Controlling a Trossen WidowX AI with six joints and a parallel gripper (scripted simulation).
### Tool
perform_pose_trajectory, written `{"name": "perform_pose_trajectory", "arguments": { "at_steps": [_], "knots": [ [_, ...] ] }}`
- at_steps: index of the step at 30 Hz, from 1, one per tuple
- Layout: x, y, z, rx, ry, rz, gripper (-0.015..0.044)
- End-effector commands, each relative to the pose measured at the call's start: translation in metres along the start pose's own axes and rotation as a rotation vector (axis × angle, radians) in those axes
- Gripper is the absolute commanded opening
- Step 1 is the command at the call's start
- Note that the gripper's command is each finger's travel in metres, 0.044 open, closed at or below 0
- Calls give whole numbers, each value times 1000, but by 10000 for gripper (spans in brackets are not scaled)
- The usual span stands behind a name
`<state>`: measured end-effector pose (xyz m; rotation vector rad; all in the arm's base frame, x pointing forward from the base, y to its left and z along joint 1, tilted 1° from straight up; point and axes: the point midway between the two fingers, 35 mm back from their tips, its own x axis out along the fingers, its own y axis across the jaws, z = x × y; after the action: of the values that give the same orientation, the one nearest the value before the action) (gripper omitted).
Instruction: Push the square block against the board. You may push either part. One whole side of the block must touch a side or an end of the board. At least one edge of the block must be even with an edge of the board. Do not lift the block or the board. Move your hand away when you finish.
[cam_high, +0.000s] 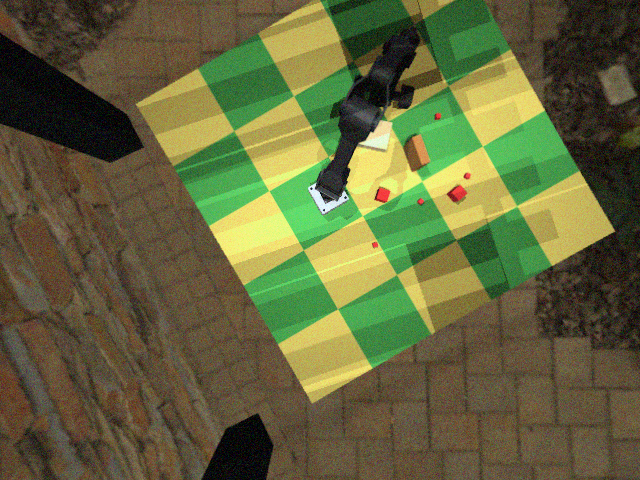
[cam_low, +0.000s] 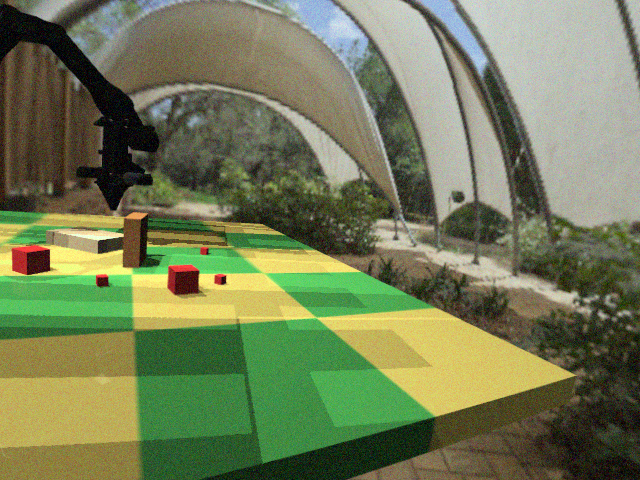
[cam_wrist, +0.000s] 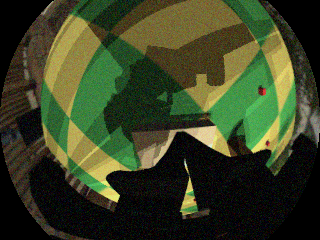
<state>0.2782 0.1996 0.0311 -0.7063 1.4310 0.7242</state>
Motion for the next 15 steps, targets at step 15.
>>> {"name": "perform_pose_trajectory", "arguments": {
  "at_steps": [15],
  "knots": [
    [1, 1, 30, 3, -2, 2, 0]
  ]
}}
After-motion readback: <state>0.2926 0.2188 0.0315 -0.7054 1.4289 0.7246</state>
